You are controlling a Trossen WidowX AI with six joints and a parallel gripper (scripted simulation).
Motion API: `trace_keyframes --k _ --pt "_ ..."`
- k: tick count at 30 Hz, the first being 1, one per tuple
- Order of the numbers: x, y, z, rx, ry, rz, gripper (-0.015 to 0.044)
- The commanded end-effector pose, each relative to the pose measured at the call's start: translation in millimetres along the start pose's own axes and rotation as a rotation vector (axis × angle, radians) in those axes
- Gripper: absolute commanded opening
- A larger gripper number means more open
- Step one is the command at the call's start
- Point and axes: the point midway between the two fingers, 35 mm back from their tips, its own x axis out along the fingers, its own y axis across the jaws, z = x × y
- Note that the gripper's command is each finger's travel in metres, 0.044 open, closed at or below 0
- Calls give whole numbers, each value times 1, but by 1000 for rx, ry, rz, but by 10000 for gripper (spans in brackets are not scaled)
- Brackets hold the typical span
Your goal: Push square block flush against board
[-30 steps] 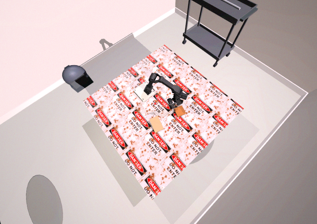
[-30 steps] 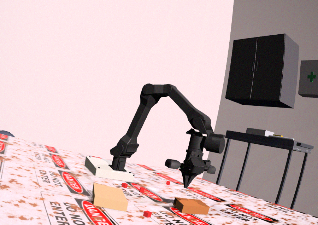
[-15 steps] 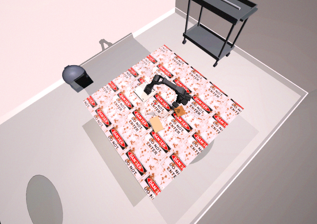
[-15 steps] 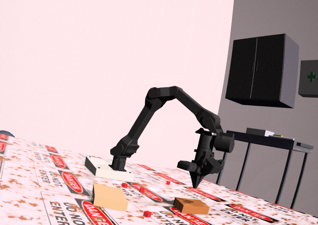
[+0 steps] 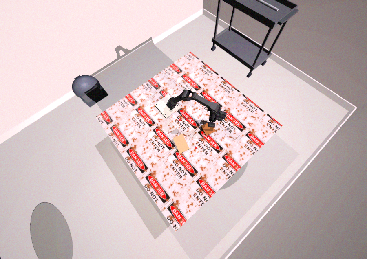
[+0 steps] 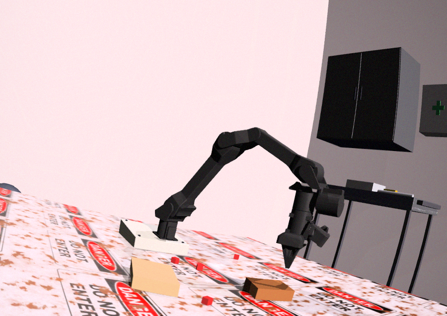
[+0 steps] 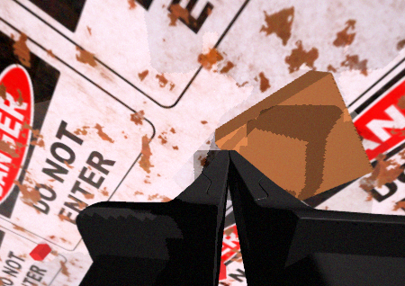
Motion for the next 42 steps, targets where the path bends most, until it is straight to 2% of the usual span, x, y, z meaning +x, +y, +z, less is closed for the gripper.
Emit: trace_keyframes --k 1,15,21,24,26,42 --pt "3 -4 10 -134 7 -1 0" --pt "8 -15 39 -599 5 -1 0" --pt "11 -15 40 -605 5 -1 0" --pt "51 -16 40 -605 5 -1 0" --pt "63 -15 40 -605 5 -1 0" --pt "63 -24 31 -605 6 -2 0"
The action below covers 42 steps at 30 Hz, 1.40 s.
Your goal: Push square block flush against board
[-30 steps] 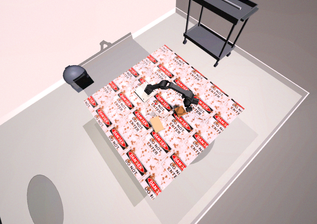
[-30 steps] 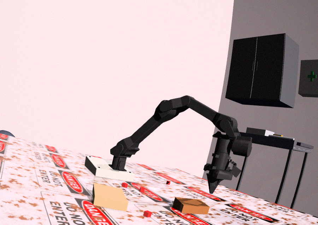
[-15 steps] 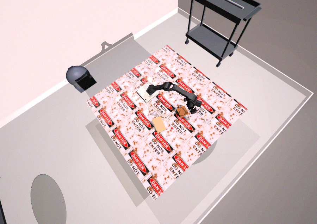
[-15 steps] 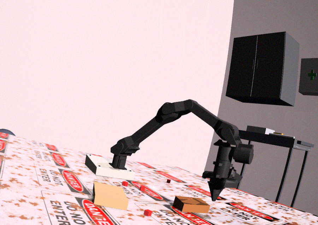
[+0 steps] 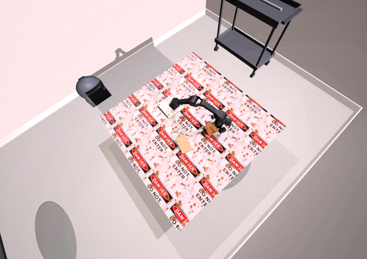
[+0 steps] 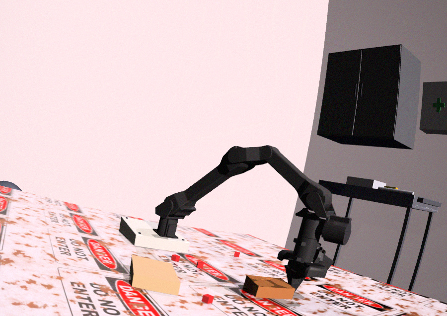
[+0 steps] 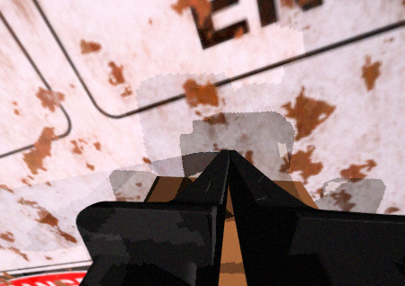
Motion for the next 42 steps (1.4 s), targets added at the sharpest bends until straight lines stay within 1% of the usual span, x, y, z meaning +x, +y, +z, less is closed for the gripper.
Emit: trace_keyframes --k 1,42 --pt "-3 -1 -6 -4 -4 -5 0" --pt "-3 -5 -67 -5 2 -5 0"
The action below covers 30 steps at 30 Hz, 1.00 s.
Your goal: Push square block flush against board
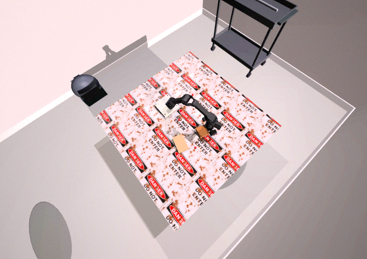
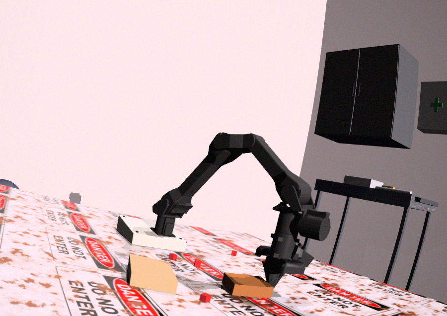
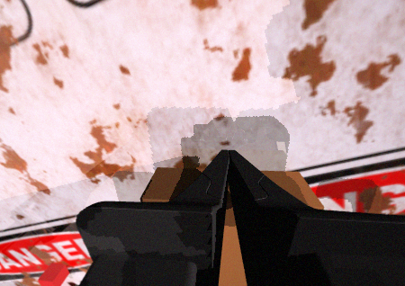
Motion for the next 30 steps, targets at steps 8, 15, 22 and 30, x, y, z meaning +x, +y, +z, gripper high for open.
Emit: trace_keyframes --k 8,15,22,30 --pt "0 1 -20 -1 7 -1 0" --pt "0 2 -30 -1 8 -1 0" --pt "0 4 -38 -1 9 -1 0" --pt "0 3 -29 -1 8 -1 0"
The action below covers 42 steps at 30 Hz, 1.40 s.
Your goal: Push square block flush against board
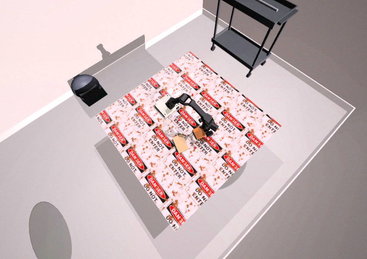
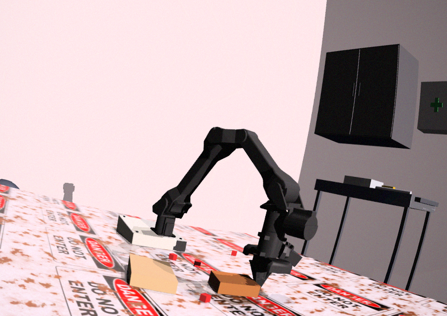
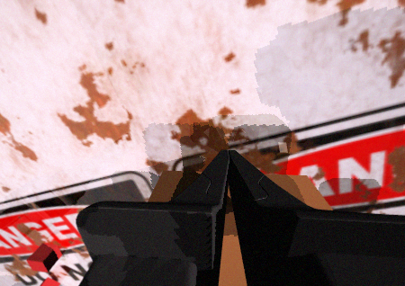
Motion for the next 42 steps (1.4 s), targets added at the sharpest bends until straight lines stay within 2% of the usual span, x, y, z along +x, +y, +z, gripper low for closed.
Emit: trace_keyframes --k 1,26,31,39,42 --pt "0 -1 6 2 2 -2 0" --pt "-1 -1 46 2 -2 -2 0" --pt "-53 -1 42 2 -2 -2 0" --pt "-56 -1 40 2 -2 -2 0" --pt "-55 -2 15 2 1 -3 0"
